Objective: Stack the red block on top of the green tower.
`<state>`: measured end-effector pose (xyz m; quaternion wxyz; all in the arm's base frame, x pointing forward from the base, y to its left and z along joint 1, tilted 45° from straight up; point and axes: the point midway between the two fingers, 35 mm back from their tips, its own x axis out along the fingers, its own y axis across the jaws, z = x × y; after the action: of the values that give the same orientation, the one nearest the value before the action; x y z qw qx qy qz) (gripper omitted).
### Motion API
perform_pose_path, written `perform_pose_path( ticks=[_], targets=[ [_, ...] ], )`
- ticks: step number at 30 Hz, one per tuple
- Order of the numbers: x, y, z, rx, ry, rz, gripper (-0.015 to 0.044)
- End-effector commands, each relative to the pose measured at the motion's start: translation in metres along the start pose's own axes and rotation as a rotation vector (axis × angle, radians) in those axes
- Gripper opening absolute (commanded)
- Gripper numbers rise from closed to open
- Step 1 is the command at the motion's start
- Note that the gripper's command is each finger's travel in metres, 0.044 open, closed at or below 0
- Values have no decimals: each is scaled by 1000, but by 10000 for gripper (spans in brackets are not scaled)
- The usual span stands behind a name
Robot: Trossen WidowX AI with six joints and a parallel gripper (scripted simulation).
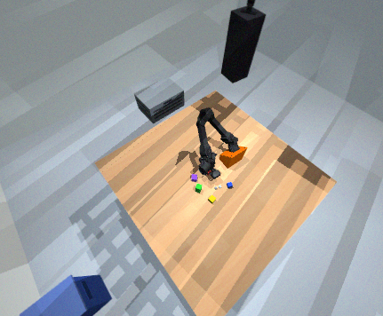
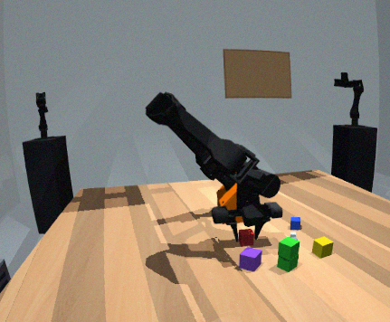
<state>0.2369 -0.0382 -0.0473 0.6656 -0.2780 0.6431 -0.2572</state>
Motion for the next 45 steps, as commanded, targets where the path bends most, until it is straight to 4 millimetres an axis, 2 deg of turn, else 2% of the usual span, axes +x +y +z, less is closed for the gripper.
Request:
perform_pose_path(
  ticks=[1, 8, 12, 35, 45],
  targets=[
    [0, -1, 0, -1, 0, -2, 151],
    [0, -1, 0, -1, 0, -2, 105],
    [-8, 0, 0, -1, 0, -1, 0],
    [-114, 1, 1, -2, 1, 3, 0],
    [-118, 3, 4, -2, 1, 3, 0]
  ],
)
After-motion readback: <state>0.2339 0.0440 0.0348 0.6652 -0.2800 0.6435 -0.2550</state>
